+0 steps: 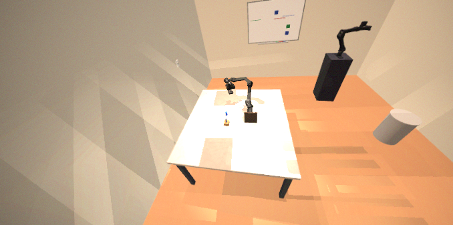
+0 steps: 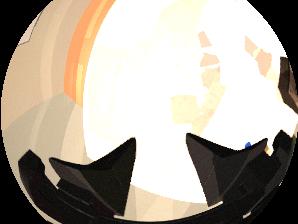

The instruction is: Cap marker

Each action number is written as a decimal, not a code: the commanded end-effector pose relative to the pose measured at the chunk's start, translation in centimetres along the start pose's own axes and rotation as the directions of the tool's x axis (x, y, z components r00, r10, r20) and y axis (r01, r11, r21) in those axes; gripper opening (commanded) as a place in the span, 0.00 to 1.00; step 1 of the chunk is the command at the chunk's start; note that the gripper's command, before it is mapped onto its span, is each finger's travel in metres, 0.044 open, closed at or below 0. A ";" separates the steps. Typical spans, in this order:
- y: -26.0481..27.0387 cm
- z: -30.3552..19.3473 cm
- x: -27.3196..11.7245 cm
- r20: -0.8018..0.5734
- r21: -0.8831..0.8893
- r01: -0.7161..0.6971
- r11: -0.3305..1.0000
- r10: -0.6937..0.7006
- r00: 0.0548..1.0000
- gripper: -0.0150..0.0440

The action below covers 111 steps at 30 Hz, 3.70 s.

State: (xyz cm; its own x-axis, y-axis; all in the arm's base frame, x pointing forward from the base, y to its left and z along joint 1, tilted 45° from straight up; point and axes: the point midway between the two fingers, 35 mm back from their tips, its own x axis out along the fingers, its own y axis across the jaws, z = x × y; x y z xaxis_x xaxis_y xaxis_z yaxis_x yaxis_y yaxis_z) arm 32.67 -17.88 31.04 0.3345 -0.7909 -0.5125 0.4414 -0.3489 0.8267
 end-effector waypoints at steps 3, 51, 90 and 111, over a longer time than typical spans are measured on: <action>-7.0 -7.2 0.5 -0.043 -0.275 0.124 0.953 -0.142 0.989 0.67; -28.9 -14.2 4.3 0.094 -0.849 0.233 0.475 -0.297 0.950 0.67; -29.0 -14.2 4.5 0.094 -0.849 0.233 0.475 -0.298 0.950 0.25; -28.7 -15.2 0.2 0.083 -0.858 0.221 0.463 -0.300 0.950 0.25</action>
State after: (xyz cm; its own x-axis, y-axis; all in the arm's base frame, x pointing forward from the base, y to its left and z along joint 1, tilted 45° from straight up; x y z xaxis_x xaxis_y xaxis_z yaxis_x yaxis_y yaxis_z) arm 32.57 -1.22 3.97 0.1099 -0.6969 -0.7087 0.9939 0.0853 0.0703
